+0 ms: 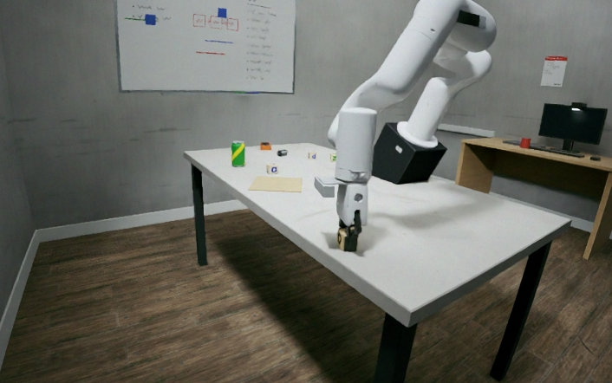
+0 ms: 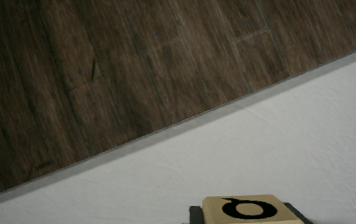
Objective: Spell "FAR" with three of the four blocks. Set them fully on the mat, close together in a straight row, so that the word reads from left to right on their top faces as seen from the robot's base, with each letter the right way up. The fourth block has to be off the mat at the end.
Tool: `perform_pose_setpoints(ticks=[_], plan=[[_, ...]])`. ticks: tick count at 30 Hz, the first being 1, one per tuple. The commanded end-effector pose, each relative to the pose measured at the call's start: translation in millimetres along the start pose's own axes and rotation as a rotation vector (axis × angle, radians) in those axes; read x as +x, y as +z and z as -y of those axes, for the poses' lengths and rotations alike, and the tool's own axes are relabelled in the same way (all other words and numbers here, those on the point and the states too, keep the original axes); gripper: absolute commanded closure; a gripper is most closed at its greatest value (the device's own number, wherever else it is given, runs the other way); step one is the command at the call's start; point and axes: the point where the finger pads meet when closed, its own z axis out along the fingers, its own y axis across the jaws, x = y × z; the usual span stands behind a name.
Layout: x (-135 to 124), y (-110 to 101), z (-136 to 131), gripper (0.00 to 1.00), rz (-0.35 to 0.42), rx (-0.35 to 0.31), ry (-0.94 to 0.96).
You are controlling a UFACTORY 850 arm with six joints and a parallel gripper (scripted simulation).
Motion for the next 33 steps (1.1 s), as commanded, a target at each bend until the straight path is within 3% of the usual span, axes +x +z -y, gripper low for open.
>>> perform_pose_setpoints(ticks=[1, 33], plan=[[0.5, -0.8, 0.5, 0.59, -0.001, 0.001, 0.000], [0.5, -6.7, 0.5, 0.59, -0.001, 0.001, 0.000]])
